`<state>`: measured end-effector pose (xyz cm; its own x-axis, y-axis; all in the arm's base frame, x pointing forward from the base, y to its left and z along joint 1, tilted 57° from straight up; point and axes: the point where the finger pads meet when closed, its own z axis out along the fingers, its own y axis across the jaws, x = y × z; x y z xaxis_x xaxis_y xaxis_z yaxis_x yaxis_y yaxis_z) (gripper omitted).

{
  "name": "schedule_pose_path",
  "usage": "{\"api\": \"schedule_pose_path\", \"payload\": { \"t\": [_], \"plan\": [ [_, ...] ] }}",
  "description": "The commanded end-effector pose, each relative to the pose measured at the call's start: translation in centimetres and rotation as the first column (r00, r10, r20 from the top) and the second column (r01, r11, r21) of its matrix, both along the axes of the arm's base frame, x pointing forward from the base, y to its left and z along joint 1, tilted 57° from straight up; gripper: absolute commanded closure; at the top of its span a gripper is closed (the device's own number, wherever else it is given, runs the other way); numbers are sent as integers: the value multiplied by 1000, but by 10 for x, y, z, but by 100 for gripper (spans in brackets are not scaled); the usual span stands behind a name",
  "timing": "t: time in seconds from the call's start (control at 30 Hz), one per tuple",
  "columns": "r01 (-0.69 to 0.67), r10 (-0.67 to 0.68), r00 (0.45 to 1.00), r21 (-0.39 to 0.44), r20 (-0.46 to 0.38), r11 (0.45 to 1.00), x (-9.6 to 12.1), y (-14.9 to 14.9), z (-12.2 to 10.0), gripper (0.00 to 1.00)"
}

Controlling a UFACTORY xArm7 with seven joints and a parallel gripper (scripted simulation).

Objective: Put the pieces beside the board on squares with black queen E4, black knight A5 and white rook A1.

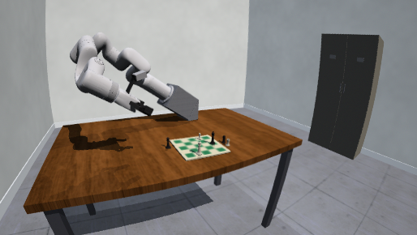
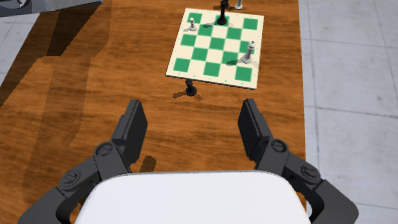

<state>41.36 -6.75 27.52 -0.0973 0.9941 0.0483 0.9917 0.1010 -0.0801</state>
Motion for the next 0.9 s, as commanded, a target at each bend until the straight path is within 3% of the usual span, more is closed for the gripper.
{"api": "schedule_pose_path", "payload": {
  "t": [0.0, 0.1, 0.17, 0.8, 0.87],
  "plan": [
    [-3, 3, 1000, -8, 1, 1000, 1, 2, 0, 0],
    [-3, 3, 1000, -8, 1, 1000, 1, 2, 0, 0],
    [-47, 47, 999, -275, -6, 960, -6, 16, -26, 0],
    [-47, 47, 999, -275, -6, 960, -6, 16, -26, 0],
    [-108, 119, 993, -512, -11, 852, -12, 24, -53, 0]
  ]
}}
